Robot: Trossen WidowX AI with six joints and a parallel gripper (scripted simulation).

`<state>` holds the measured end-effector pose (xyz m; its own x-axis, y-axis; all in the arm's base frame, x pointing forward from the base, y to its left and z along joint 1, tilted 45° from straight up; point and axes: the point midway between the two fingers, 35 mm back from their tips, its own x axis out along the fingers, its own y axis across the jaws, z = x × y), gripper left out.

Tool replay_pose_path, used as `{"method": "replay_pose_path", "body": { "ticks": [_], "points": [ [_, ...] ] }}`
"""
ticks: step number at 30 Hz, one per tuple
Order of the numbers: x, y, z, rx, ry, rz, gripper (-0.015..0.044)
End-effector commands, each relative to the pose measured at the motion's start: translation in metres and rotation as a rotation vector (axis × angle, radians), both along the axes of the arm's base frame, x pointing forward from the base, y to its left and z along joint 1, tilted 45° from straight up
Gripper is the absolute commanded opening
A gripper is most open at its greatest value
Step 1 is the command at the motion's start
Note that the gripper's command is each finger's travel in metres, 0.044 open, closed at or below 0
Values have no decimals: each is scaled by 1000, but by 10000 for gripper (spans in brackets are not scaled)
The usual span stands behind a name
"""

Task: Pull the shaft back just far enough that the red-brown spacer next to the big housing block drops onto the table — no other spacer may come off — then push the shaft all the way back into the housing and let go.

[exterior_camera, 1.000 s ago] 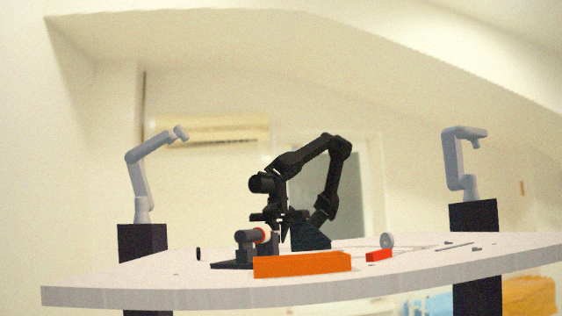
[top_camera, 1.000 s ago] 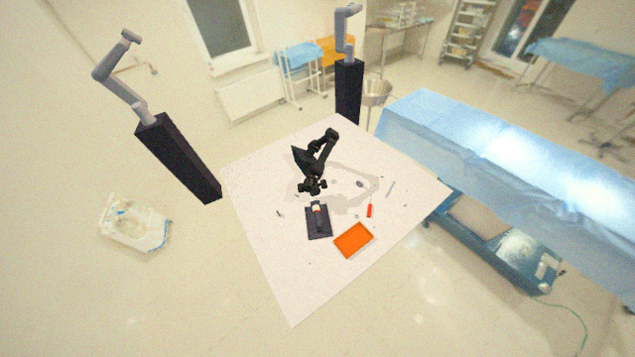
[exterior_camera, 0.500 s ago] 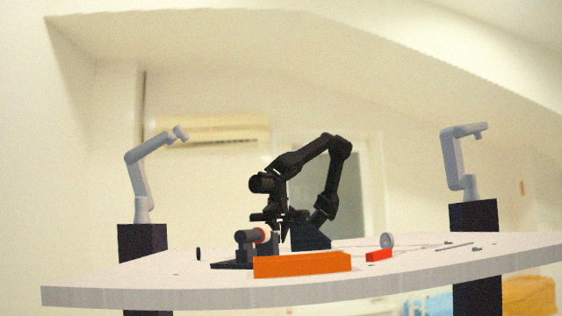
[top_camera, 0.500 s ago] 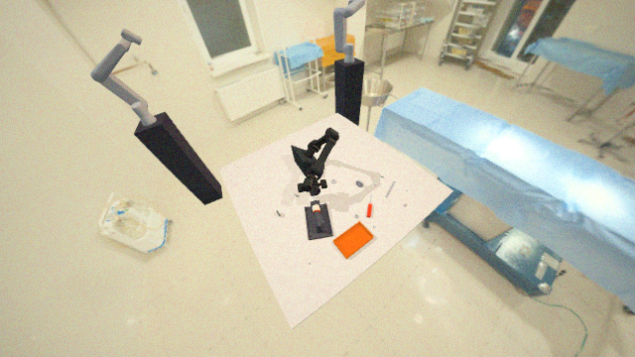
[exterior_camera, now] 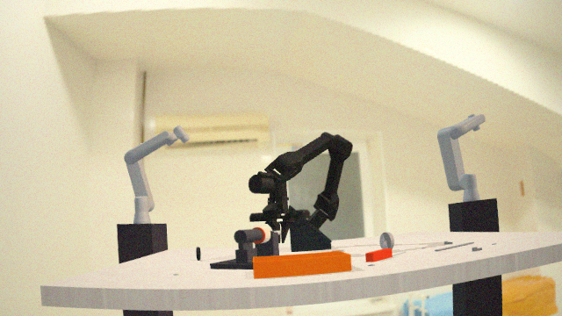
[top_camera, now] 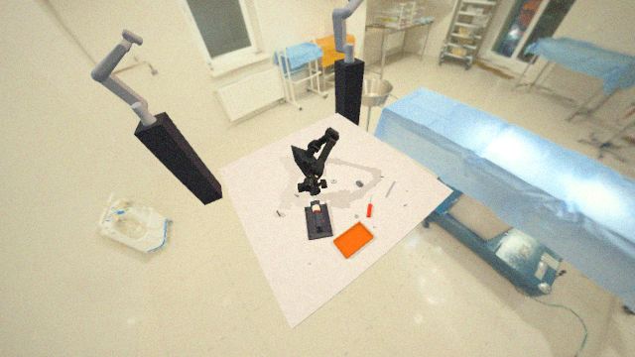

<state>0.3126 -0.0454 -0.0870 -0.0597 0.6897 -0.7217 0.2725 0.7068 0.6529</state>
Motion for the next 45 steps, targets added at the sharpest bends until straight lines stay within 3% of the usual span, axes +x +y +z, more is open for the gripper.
{"method": "replay_pose_path", "body": {
  "ticks": [1, 45],
  "points": [
    [-1, 0, 1, 1, 1, 5, 0],
    [-5, 1, 2, 1, 1, 5, 0]
  ]
}}
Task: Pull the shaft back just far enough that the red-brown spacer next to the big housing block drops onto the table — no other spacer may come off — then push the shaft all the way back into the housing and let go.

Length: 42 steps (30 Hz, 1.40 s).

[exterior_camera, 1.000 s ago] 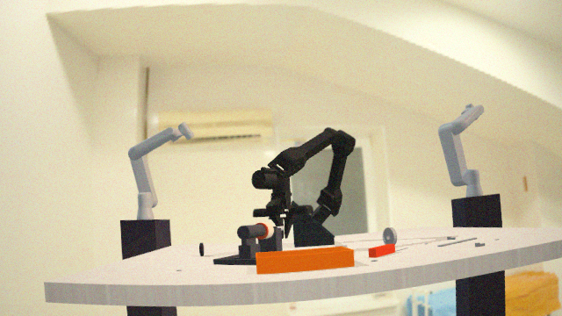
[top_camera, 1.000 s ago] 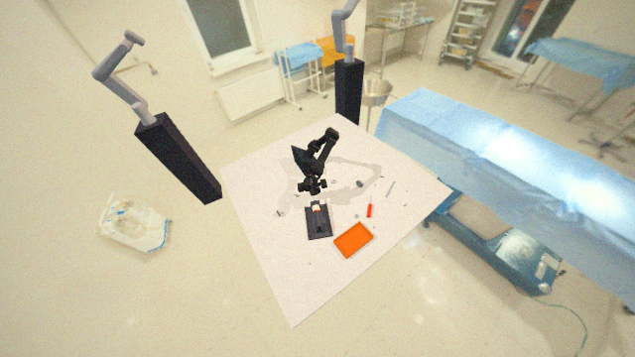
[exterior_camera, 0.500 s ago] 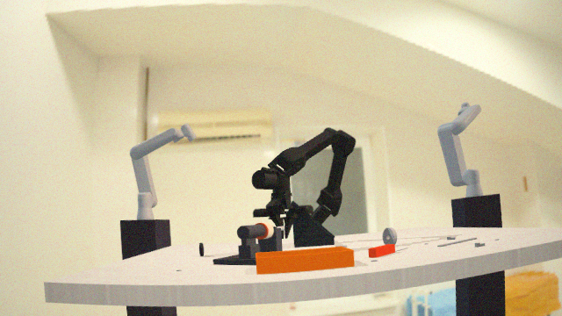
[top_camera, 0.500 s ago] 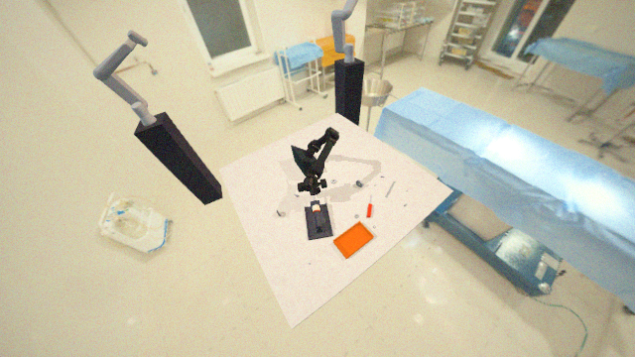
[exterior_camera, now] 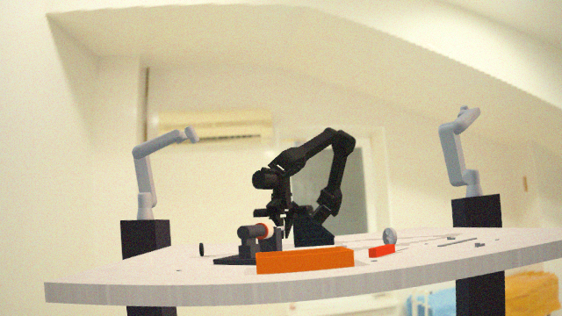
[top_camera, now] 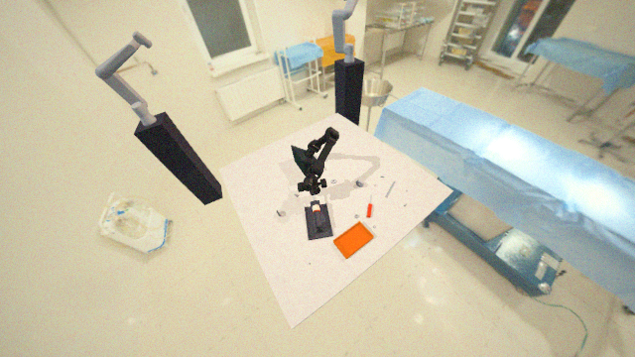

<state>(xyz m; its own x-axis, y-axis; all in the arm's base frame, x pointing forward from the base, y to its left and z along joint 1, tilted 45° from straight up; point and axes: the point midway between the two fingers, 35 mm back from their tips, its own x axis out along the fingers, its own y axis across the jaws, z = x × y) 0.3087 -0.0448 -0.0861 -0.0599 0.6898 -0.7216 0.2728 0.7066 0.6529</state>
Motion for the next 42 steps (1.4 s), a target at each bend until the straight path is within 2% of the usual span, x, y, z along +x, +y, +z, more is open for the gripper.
{"method": "replay_pose_path", "body": {
  "ticks": [1, 42],
  "points": [
    [-1, 0, 1, 0, 1, 5, 0],
    [-5, 1, 2, 0, 1, 5, 0]
  ]
}}
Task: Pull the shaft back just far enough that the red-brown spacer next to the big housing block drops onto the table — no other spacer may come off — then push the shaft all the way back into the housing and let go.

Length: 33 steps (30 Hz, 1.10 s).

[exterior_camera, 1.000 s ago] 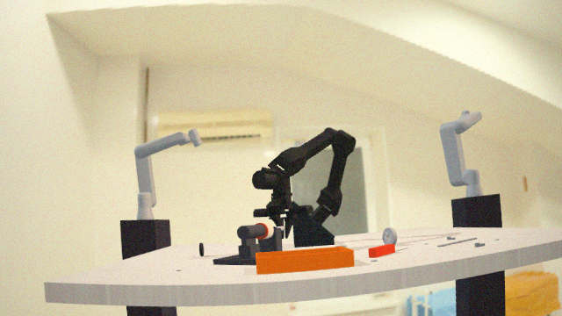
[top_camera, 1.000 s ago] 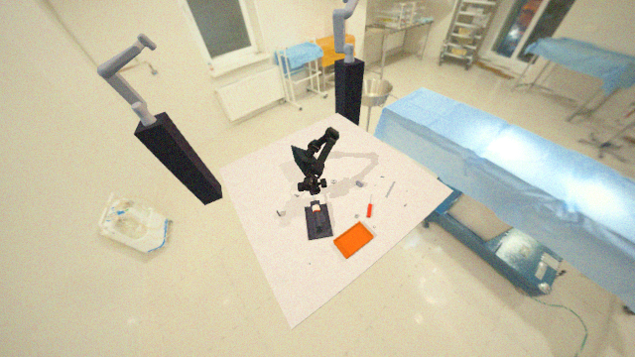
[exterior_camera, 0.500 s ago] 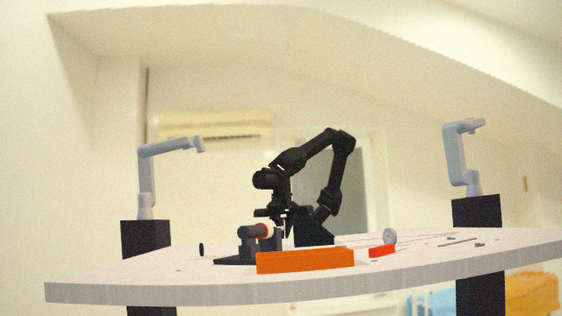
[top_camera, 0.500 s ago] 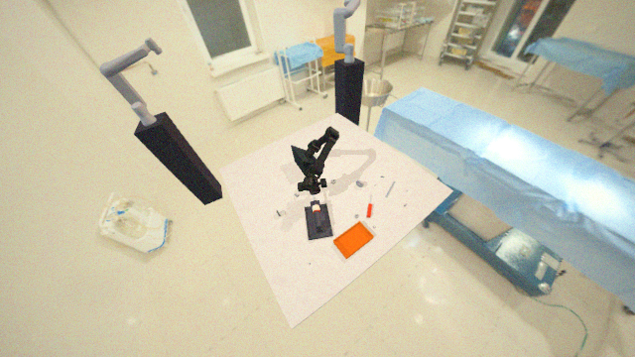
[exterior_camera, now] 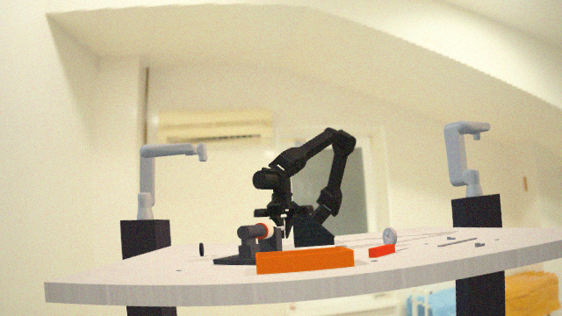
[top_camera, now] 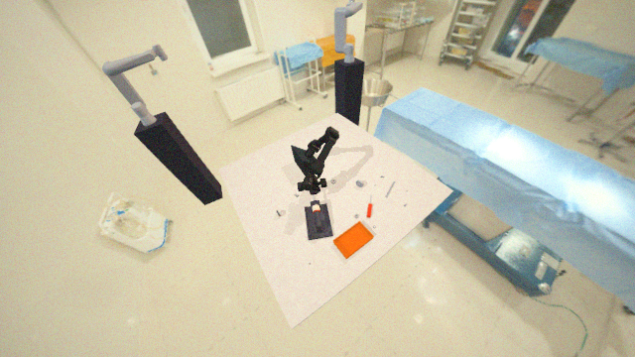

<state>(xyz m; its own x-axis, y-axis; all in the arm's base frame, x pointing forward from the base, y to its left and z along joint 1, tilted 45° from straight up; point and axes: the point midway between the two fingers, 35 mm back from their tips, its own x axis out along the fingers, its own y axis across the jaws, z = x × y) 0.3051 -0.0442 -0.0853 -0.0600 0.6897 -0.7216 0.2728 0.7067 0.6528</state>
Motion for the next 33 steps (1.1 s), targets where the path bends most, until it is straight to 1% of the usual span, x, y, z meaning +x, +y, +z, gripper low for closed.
{"method": "replay_pose_path", "body": {
  "ticks": [1, 33],
  "points": [
    [-1, 0, 1, 1, 1, 5, 0],
    [-4, 1, 1, 1, 1, 5, 0]
  ]
}}
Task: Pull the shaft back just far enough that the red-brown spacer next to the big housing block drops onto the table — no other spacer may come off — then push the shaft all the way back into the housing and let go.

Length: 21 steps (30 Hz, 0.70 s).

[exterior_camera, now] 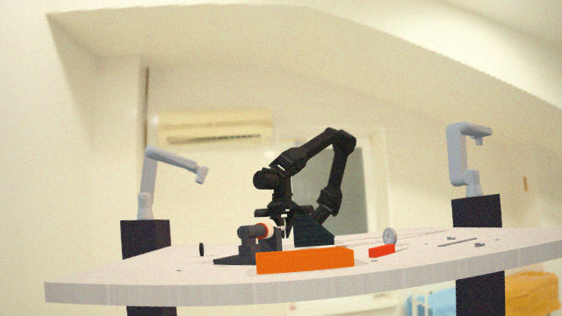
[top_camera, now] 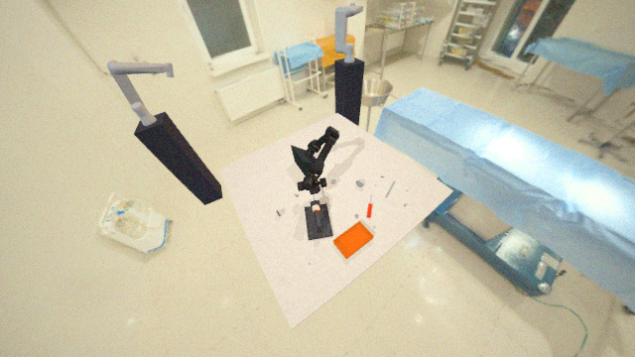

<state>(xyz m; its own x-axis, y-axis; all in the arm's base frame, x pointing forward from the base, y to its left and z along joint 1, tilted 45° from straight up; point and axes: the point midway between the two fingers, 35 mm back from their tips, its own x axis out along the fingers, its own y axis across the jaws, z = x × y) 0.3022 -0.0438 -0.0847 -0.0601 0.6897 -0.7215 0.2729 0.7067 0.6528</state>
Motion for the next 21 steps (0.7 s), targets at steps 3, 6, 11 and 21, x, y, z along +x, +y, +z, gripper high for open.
{"method": "replay_pose_path", "body": {
  "ticks": [3, 6, 11, 21],
  "points": [
    [-2, 0, 1, 0, 1, 5, 0],
    [-2, 0, 1, 0, 1, 5, 0],
    [-2, 0, 1, 0, 1, 5, 0],
    [-3, 1, 1, 1, 1, 5, 0]
  ]
}}
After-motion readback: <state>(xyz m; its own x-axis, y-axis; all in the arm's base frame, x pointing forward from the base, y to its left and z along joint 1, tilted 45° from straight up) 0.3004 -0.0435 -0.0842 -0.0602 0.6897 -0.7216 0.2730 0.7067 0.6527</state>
